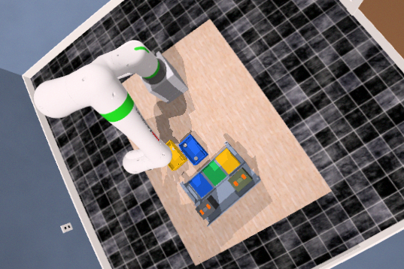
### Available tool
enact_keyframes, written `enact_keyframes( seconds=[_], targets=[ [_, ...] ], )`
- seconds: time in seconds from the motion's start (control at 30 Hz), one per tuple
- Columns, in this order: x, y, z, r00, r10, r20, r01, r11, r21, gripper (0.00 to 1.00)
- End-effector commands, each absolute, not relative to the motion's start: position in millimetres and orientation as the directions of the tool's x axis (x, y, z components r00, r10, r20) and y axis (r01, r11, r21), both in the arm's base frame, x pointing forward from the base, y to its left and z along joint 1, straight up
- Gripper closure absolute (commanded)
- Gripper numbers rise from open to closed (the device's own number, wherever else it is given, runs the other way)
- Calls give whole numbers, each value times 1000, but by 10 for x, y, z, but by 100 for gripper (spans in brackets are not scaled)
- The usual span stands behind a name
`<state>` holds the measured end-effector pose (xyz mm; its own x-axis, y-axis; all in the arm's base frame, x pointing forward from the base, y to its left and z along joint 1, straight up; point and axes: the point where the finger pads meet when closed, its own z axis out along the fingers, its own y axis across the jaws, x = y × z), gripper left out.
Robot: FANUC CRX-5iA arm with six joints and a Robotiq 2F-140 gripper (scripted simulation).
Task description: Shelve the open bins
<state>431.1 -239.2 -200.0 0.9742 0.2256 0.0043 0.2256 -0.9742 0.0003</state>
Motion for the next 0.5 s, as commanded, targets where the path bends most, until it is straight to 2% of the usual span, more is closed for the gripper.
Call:
enact_keyframes(
  seconds=[0.0,0.47],
  targets=[
    [4313,-2393,-1996,974,226,4,226,-974,1,100],
    [4312,-2393,-1963,974,226,4,226,-974,1,100]
  ],
)
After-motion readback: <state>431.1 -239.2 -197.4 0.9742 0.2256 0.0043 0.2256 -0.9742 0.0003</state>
